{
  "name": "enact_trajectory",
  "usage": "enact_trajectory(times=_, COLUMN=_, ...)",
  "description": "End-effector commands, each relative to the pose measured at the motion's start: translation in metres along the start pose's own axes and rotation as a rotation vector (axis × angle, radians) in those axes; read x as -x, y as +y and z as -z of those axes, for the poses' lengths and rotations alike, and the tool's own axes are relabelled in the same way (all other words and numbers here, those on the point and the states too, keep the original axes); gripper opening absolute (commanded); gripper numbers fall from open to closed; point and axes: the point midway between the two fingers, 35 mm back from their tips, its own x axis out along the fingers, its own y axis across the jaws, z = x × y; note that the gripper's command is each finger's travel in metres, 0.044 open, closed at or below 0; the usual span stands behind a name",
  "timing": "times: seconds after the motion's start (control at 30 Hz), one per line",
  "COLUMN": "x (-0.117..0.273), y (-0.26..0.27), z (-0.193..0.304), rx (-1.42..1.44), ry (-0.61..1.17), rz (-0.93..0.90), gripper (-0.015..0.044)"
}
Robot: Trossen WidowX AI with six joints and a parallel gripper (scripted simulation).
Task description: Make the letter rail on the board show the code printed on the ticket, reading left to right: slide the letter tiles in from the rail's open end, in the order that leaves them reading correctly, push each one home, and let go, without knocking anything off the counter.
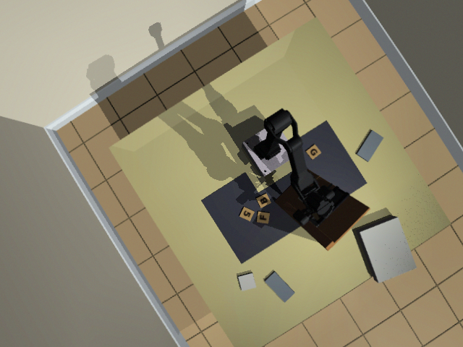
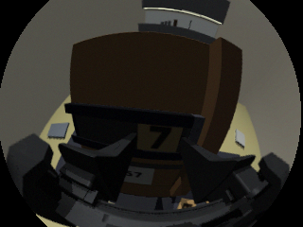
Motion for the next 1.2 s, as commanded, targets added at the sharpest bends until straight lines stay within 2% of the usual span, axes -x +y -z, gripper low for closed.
enact_trajectory(times=0.0, x=0.0, y=0.0, z=0.0, rx=0.0, ry=0.0, rz=0.0, gripper=0.0184)
enact_trajectory(times=0.13, x=0.004, y=0.0, z=0.0, rx=0.002, ry=0.001, rz=-0.002, gripper=0.0289)
enact_trajectory(times=0.17, x=0.006, y=0.0, z=0.0, rx=0.002, ry=0.001, rz=-0.002, gripper=0.0295)
enact_trajectory(times=1.17, x=0.02, y=-0.001, z=0.006, rx=0.002, ry=0.003, rz=-0.002, gripper=0.0295)
